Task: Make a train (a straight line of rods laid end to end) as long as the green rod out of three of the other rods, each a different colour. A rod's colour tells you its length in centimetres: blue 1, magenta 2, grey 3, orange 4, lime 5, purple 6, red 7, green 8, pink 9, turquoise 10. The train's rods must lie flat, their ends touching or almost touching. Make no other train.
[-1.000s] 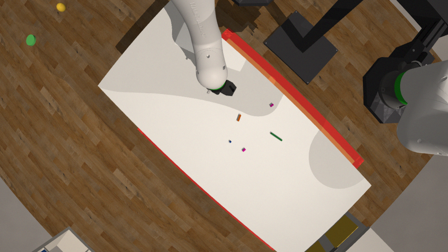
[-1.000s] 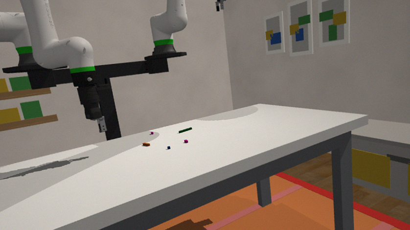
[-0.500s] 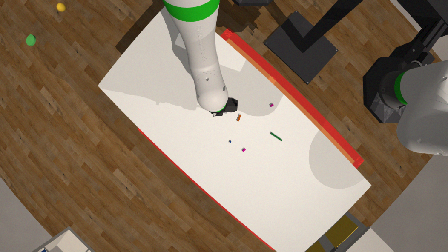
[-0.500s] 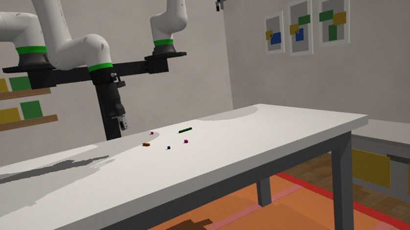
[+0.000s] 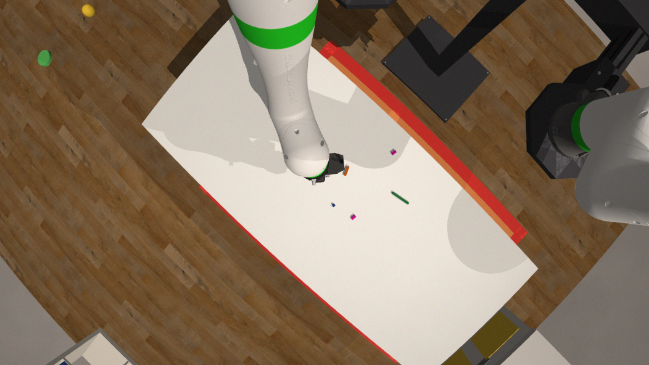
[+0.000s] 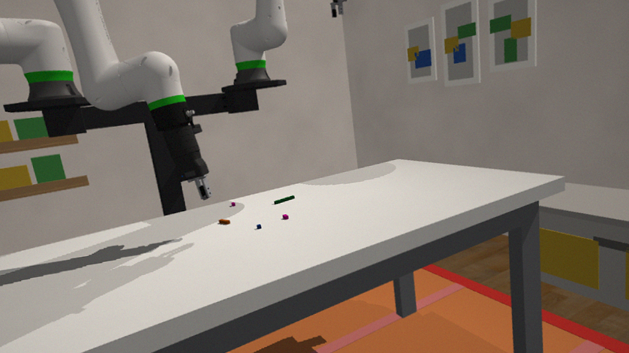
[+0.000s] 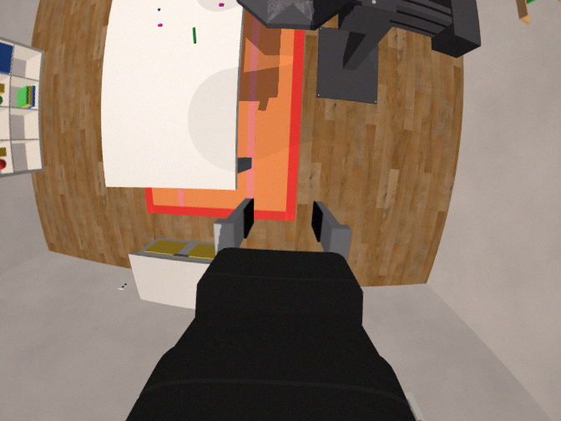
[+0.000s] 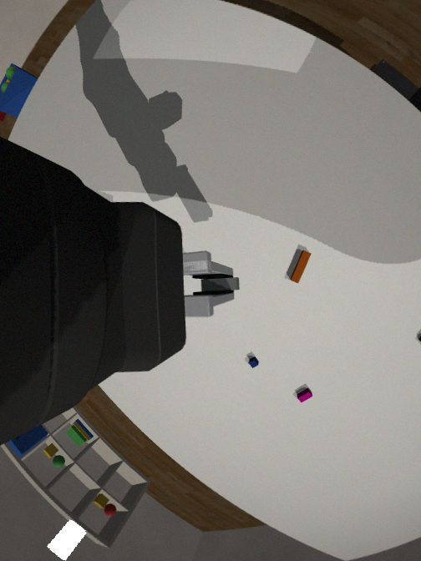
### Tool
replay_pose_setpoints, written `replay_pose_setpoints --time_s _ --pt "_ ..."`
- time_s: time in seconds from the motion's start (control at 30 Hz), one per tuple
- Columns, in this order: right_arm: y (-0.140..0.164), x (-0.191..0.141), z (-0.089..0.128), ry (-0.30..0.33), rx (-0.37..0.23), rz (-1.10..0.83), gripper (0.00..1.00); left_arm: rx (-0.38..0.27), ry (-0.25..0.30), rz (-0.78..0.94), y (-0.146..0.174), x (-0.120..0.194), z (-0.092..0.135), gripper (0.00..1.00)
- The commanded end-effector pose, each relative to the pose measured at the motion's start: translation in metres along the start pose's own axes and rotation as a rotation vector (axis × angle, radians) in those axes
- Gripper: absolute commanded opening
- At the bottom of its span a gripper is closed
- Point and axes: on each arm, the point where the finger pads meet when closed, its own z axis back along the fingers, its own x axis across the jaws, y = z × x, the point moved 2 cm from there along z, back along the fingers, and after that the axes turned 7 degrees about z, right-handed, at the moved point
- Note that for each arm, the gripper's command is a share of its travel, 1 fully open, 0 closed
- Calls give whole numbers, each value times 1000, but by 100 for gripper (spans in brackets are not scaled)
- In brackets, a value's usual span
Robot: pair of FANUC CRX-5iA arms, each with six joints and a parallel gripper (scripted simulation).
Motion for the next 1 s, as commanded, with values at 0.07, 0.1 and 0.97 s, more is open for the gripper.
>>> replay_pose_setpoints --time_s 0.07,0.1,0.97 --pt "-1 5 0 169 8 5 24 -2 0 0 0 0 1 100" --pt "-1 5 0 169 8 5 24 -2 0 0 0 0 1 100" --pt "-10 54 -9 168 26 196 24 -2 0 0 0 0 1 100"
